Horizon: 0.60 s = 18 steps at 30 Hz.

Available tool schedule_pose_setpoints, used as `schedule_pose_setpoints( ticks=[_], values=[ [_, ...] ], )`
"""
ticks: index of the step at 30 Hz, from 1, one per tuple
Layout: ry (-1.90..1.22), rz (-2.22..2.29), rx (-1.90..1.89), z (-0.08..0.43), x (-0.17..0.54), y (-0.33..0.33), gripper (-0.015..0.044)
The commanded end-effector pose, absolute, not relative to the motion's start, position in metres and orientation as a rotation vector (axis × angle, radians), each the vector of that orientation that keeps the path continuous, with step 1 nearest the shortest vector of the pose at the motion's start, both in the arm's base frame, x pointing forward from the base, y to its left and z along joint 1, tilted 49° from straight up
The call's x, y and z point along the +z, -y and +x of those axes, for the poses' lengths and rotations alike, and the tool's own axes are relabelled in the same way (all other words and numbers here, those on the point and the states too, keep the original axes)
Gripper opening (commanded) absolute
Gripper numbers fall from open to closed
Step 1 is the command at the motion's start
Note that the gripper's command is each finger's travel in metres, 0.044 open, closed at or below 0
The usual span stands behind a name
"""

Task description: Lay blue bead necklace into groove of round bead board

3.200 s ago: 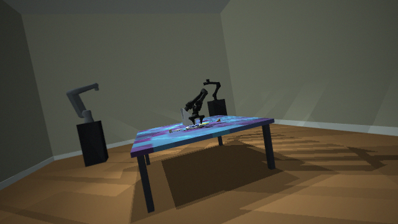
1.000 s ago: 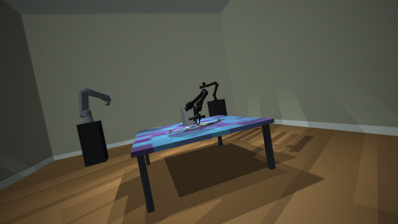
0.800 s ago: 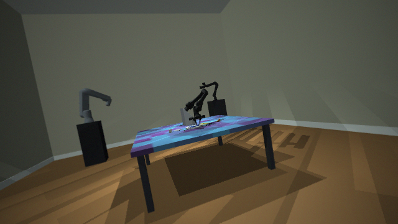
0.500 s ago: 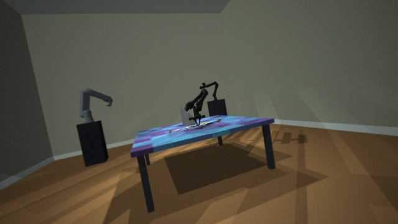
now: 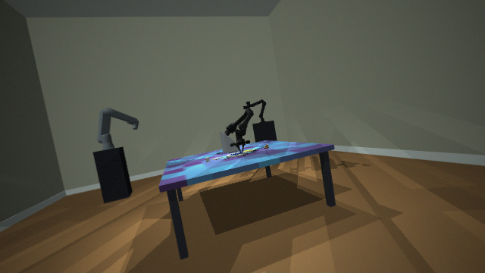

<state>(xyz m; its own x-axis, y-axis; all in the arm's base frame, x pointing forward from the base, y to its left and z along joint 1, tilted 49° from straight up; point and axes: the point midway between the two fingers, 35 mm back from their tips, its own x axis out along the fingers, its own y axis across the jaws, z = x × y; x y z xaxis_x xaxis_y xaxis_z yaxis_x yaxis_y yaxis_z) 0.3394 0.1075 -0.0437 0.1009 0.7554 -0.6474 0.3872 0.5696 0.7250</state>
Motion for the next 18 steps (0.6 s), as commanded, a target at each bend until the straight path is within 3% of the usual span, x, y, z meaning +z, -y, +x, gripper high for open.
schedule_pose_setpoints(
  ticks=[1,18],
  values=[
    [-1.514,1.014,0.357,0.339,-0.044,-0.108,0.0000],
    [-1.518,1.015,0.352,0.337,-0.031,-0.092,0.0000]
  ],
)
